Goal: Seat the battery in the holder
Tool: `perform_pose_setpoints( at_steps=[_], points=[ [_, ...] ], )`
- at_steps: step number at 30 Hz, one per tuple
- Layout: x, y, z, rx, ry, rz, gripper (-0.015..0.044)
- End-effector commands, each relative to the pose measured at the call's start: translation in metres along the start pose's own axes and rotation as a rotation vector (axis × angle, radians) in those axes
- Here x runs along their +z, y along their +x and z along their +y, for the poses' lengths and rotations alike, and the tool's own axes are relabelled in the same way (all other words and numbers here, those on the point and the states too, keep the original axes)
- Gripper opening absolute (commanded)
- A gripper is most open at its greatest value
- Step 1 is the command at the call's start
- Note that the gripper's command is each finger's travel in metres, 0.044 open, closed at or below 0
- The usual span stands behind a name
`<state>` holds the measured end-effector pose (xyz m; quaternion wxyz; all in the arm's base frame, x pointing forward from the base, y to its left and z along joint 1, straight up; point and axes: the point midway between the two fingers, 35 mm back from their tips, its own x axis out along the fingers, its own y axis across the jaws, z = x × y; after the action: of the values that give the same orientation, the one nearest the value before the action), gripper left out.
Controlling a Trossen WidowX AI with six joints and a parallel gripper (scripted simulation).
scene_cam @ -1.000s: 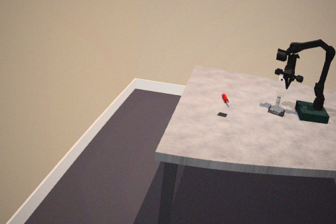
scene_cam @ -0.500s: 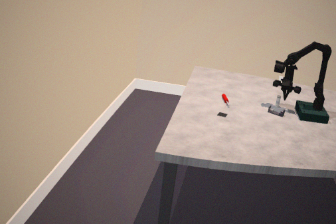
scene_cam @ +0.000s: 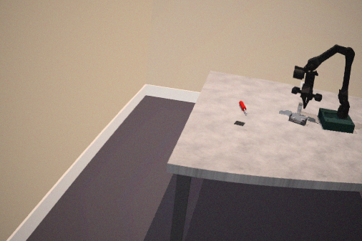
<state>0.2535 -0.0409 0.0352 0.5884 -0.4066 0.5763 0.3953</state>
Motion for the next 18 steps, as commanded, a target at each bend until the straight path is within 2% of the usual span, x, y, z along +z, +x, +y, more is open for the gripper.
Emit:
perform_pose_setpoints(
  at_steps=[1, 18],
  points=[
    [0.001, -0.001, -0.008, -0.002, -0.005, -0.004, 0.0000],
    [0.001, -0.001, -0.036, -0.005, -0.005, -0.004, 0.0000]
  ],
)
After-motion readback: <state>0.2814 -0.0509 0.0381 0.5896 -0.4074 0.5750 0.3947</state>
